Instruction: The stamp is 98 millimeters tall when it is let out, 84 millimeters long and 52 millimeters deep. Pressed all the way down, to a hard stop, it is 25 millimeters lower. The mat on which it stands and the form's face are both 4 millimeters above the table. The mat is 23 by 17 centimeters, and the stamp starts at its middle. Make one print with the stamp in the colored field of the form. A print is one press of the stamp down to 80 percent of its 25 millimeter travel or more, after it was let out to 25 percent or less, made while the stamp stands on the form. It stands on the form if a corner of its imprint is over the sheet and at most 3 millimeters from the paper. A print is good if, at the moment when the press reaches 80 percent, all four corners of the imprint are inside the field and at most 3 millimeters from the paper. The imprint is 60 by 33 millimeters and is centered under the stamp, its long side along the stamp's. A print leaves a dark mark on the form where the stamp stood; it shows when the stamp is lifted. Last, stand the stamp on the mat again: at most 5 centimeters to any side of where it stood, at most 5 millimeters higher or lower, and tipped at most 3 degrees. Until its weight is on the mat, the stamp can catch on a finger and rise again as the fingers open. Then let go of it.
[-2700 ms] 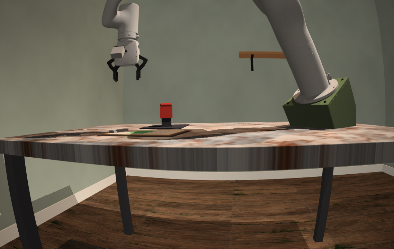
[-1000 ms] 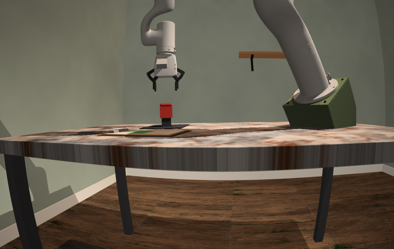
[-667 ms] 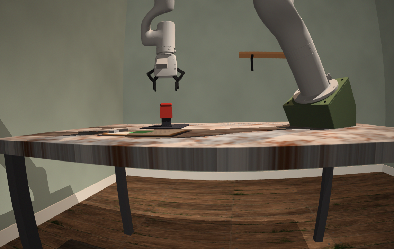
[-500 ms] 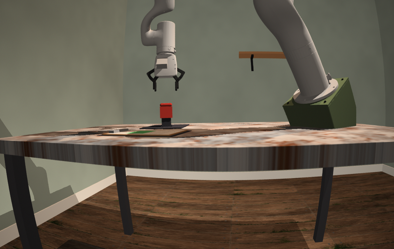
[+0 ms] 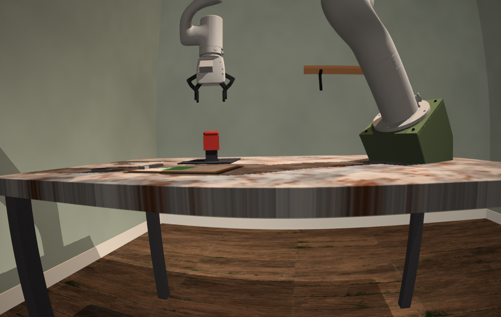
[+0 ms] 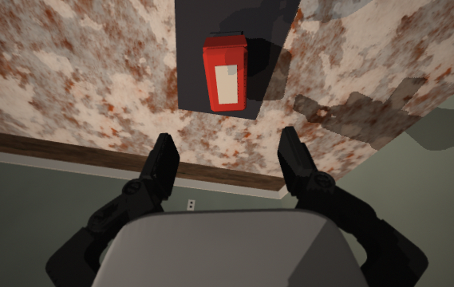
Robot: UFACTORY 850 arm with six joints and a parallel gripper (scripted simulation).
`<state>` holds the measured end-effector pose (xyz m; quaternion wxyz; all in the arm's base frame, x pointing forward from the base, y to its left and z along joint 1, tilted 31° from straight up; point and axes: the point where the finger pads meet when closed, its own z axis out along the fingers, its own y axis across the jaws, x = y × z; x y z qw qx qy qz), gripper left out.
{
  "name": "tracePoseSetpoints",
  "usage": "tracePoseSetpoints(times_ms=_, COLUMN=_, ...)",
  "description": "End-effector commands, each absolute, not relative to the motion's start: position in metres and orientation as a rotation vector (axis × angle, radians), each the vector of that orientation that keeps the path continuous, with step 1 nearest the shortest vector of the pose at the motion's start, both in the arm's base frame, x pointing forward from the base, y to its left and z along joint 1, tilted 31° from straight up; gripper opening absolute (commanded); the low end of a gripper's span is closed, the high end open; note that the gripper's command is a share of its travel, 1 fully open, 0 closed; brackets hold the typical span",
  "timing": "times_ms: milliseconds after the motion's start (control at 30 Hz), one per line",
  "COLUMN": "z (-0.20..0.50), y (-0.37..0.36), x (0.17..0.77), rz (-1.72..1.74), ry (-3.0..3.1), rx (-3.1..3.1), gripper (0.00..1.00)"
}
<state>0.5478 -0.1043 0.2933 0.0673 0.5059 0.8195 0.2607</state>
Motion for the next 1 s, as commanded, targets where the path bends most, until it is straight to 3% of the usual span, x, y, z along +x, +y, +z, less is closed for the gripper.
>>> tracePoseSetpoints(times_ms=0, z=0.304, y=-0.063, x=0.537, rz=0.745, ry=2.555, rx=1.328, gripper=1.0)
tracePoseSetpoints(times_ms=700, z=0.308, y=0.154, x=0.405, rz=0.501, ry=2.671, rx=-0.171, gripper=1.0)
tracePoseSetpoints(times_ms=967, z=0.281, y=0.19, x=0.4, rz=0.481, ry=2.676, rx=-0.178, gripper=1.0)
